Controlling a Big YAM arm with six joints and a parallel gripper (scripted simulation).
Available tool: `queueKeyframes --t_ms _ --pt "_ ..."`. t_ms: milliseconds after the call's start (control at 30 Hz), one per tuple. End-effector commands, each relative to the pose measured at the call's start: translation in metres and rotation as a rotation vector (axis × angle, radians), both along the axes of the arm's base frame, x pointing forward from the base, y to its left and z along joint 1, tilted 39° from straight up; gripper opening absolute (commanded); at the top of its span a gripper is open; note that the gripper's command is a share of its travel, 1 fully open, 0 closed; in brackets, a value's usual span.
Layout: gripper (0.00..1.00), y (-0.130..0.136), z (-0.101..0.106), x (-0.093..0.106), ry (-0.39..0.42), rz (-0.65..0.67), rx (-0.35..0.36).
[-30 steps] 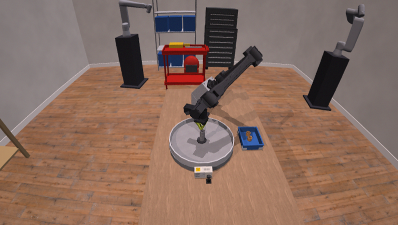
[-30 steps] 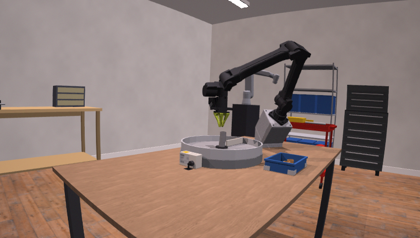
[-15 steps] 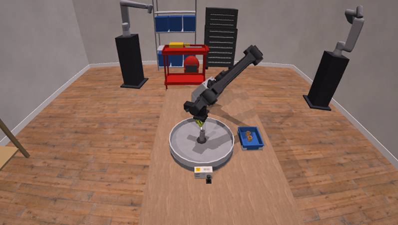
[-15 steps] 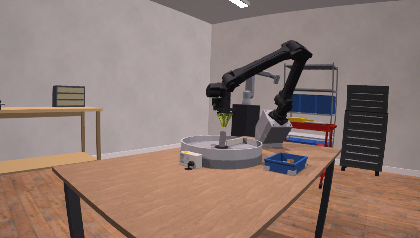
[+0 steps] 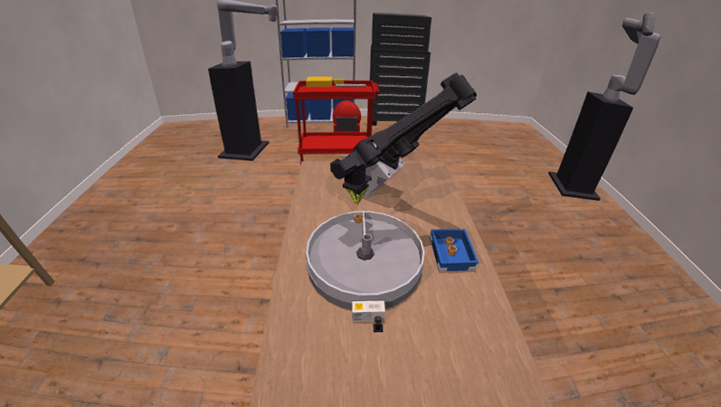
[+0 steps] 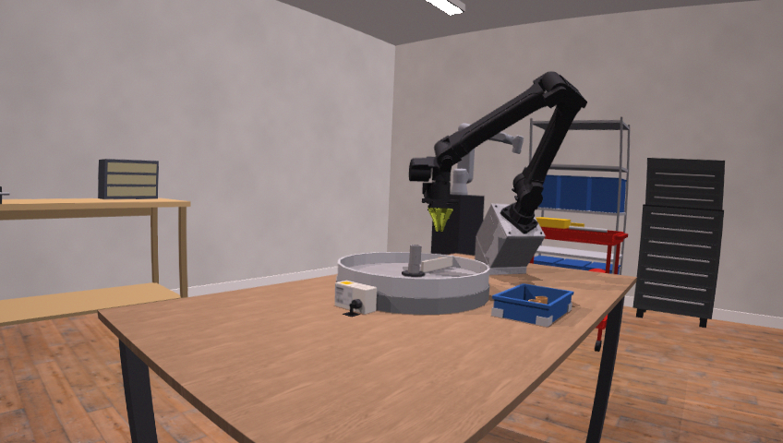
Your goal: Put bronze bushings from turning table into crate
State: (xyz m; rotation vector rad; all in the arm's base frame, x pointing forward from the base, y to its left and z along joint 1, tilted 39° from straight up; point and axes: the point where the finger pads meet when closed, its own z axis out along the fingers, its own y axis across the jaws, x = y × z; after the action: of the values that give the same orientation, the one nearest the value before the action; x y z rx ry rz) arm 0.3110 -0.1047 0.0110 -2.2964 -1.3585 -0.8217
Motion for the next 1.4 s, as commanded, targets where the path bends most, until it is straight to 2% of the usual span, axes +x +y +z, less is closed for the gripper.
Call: queueKeyframes --t_ms 0,67,100,133,233,1367 --pt "0.12 -0.012 0.003 -0.009 -0.042 -0.007 -0.035" --pt "0.12 -0.013 0.003 -0.010 -0.043 -0.009 -0.035" --pt "0.12 -0.017 0.012 0.008 -0.074 0.016 -0.060" --pt "0.12 -0.015 0.012 0.009 -0.075 0.023 -0.059" --pt "0.12 -0.012 0.008 -0.001 -0.055 0.010 -0.042" --pt "0.12 -0.009 0.006 -0.004 -0.046 0.006 -0.035"
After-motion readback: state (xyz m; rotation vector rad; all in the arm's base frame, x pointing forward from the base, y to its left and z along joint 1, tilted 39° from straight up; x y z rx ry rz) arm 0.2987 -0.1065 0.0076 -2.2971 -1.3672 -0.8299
